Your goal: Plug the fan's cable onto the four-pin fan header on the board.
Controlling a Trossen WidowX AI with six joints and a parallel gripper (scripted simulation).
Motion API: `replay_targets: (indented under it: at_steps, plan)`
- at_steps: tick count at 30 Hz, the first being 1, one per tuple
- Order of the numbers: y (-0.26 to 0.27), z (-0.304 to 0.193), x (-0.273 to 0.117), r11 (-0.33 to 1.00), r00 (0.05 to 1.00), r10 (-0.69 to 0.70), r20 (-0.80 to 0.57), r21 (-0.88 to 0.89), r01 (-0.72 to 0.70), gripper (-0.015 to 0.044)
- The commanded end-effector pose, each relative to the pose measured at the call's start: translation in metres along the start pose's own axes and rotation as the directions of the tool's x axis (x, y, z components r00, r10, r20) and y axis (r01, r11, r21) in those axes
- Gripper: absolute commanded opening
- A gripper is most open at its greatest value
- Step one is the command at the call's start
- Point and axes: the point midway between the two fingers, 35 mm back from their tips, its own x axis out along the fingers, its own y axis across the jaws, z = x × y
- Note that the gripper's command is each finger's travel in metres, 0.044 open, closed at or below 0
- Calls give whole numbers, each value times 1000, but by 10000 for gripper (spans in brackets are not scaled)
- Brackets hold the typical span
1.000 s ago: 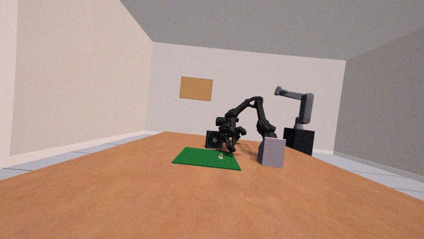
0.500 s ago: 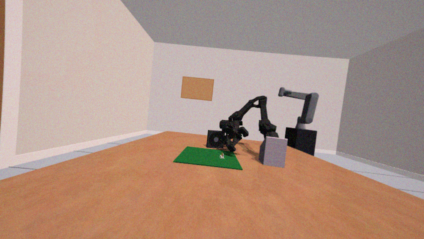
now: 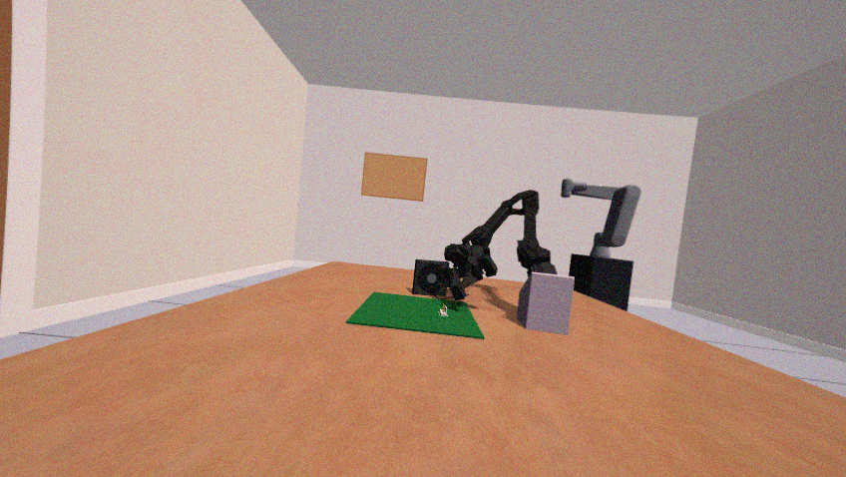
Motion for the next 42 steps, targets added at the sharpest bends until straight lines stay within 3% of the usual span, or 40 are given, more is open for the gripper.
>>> replay_targets:
  at_steps: [1, 31, 42]
  plan:
    - [-2, -2, -3, 999, 998, -25, 61, -20, 26, 0]
    - [-12, 1, -32, 922, 880, -228, 417, -199, 333, 0]
    - [-13, 2, -40, 888, 845, -265, 465, -225, 402, 0]
